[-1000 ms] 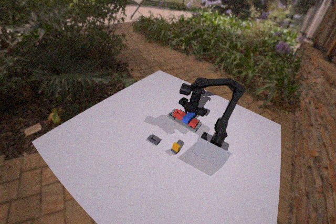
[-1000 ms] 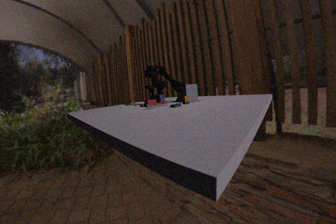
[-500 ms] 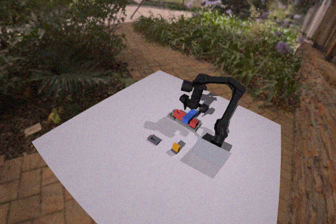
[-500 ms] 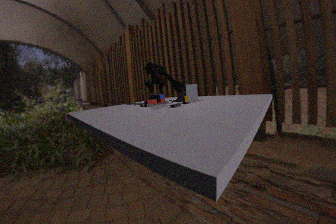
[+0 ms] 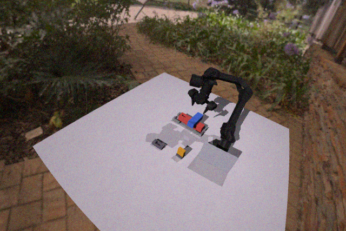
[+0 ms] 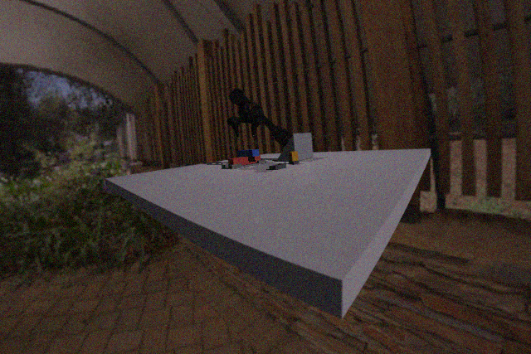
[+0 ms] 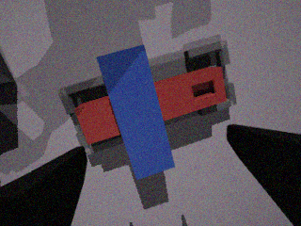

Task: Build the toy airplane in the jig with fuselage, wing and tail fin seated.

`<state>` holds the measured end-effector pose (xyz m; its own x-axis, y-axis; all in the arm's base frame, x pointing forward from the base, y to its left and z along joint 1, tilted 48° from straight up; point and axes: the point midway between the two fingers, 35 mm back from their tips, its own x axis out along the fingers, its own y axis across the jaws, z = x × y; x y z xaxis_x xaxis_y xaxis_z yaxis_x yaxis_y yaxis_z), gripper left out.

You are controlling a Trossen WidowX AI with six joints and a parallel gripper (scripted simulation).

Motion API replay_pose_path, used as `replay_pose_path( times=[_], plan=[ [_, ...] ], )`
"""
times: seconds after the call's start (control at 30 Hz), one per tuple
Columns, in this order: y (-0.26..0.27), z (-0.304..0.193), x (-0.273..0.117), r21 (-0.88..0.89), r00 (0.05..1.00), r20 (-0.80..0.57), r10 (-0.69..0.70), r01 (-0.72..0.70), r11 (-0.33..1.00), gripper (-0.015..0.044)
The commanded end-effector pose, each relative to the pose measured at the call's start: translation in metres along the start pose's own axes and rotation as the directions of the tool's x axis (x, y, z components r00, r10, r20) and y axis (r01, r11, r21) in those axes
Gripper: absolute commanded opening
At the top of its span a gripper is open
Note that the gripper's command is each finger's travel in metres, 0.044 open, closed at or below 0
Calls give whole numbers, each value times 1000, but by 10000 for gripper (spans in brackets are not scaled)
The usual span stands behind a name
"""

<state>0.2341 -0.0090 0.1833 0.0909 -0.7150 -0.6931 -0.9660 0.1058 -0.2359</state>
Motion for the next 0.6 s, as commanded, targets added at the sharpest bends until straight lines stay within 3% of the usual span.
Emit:
replay_pose_path(
  times=[0.0,0.2,0.37,0.43,0.57],
  plan=[
    [0,0,0,370,1000,-1,5,-4,929,440],
    [0,0,1,822,1000,-4,8,-1,570,440],
    [0,0,2,991,1000,-7,11,5,136,440],
    [0,0,2,997,1000,-7,11,6,73,440],
    [0,0,2,997,1000,-7,11,6,73,440]
  ],
)
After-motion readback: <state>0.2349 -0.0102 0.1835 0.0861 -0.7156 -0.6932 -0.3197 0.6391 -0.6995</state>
